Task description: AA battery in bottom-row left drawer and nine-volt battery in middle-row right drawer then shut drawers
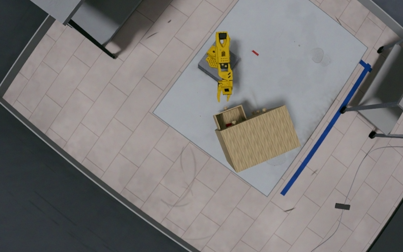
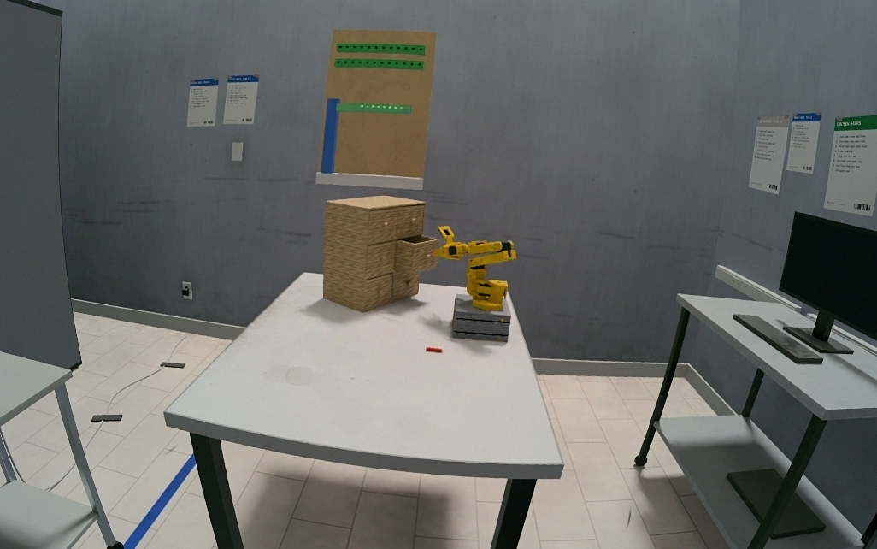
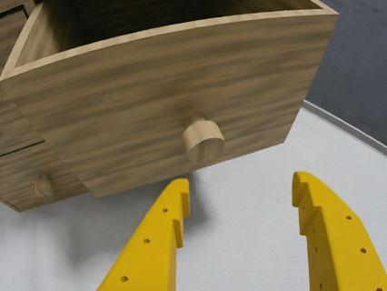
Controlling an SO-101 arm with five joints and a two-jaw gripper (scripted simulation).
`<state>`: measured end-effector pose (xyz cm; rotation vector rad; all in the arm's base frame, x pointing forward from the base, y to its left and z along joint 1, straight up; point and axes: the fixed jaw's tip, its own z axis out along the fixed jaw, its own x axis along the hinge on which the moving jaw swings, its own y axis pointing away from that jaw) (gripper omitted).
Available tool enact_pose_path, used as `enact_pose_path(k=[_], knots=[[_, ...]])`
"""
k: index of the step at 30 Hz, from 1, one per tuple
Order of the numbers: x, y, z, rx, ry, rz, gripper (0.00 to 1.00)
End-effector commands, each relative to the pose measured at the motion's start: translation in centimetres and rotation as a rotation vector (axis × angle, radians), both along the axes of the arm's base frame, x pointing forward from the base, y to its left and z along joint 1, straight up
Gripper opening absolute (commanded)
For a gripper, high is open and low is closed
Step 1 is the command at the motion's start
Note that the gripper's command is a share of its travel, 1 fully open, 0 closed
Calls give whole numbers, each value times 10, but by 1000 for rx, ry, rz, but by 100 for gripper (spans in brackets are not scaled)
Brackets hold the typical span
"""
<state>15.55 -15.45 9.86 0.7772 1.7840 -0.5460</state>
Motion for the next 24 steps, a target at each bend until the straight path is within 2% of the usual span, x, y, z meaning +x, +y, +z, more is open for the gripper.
enact_pose_path(k=[1,8,16,24], knots=[[0,2,-5,17,5,5,21],[0,2,-5,17,5,5,21],[15,-7,-8,17,5,23,21],[15,-7,-8,17,5,23,21]])
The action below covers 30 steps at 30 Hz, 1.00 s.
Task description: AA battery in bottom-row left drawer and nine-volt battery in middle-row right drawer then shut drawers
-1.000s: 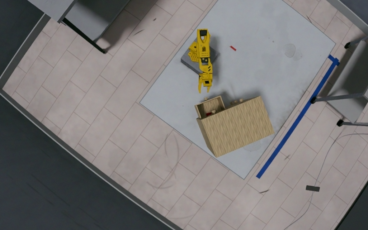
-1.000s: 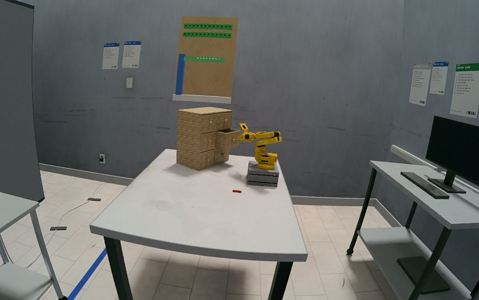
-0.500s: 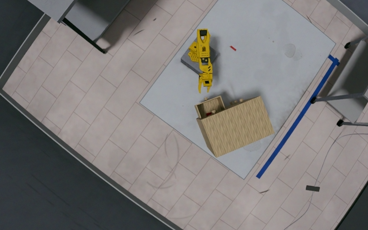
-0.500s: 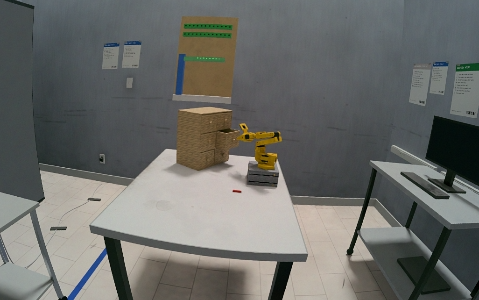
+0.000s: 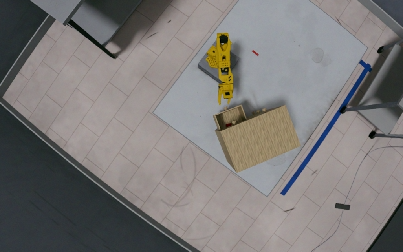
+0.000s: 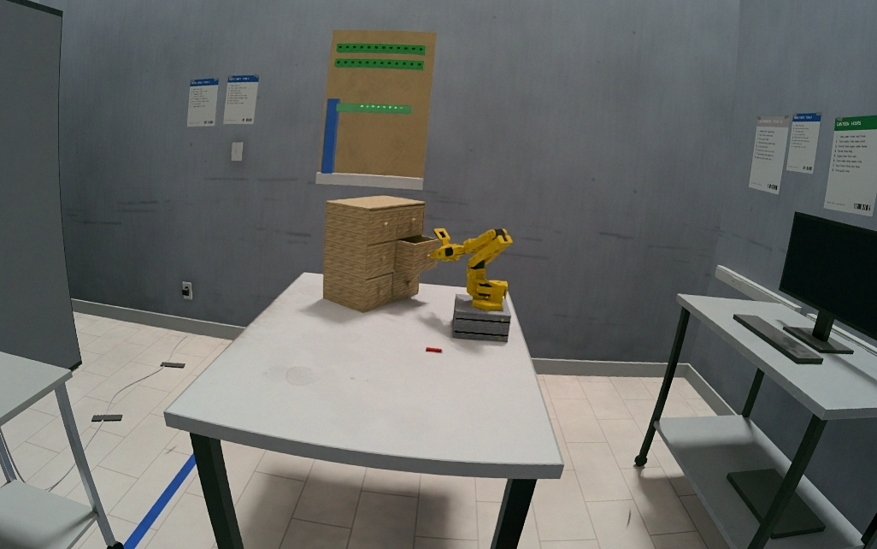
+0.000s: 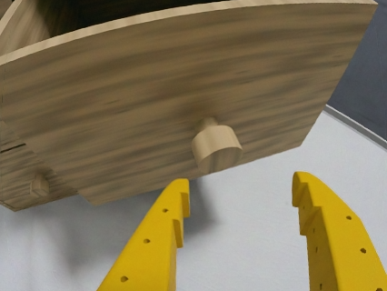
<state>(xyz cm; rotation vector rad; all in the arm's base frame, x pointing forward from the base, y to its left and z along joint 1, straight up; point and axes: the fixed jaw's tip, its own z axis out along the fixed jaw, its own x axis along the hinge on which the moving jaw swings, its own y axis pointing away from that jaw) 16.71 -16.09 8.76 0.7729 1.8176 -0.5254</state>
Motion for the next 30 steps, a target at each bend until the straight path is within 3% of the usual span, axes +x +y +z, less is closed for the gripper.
enact_pose_path(k=[1,7,30], knots=[[3,-1,3,-5,-16,5,21],[15,-8,-5,-6,-16,18,21],[18,-10,-8,-6,-15,22,21]])
